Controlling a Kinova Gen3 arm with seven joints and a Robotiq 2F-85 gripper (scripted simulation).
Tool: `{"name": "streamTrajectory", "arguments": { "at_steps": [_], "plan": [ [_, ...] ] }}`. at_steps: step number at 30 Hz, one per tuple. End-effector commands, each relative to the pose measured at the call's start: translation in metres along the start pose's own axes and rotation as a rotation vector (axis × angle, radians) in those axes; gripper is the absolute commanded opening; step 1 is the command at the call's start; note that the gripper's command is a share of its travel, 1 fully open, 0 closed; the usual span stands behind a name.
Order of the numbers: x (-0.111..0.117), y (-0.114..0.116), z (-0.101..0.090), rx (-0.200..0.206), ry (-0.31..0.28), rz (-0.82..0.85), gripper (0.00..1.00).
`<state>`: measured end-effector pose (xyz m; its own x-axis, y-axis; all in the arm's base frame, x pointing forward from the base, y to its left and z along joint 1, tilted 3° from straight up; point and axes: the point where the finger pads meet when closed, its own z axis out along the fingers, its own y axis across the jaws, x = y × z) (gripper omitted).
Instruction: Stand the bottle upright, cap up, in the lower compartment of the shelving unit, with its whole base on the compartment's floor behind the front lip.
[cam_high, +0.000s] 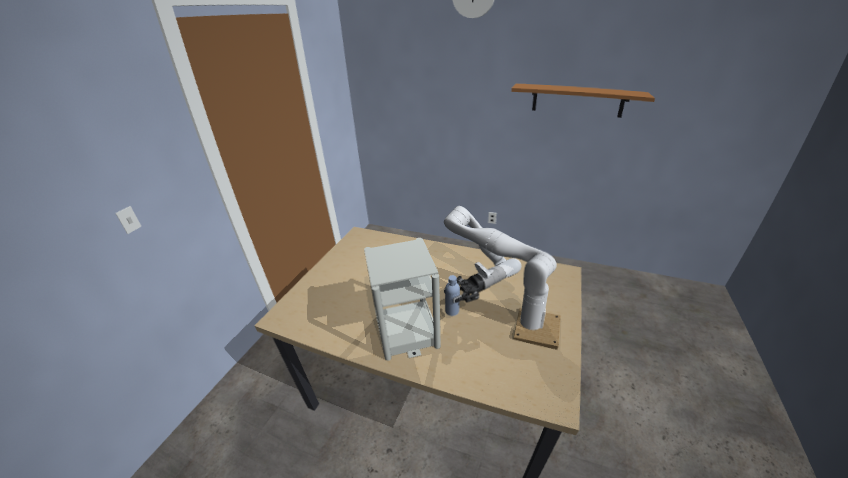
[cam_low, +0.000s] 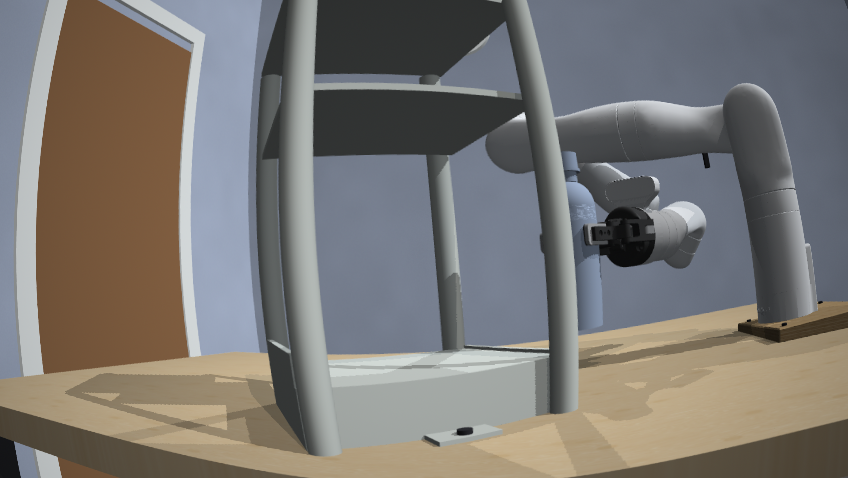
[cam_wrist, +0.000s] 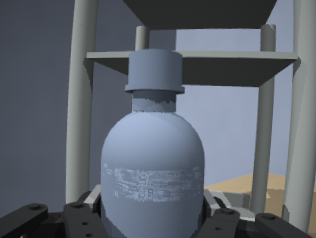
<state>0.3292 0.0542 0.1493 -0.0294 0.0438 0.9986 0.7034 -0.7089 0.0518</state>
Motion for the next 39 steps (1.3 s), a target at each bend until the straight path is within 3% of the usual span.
{"name": "streamTrajectory", "arguments": {
  "at_steps": [1,25,39],
  "plan": [
    [0.004,0.003,0.008,-0.003,0.007,0.004,0.0],
    [0.005,0.017,0.058,-0.004,0.008,-0.009,0.0],
    [0.006,0.028,0.099,-0.004,0.009,-0.011,0.0]
  ]
}}
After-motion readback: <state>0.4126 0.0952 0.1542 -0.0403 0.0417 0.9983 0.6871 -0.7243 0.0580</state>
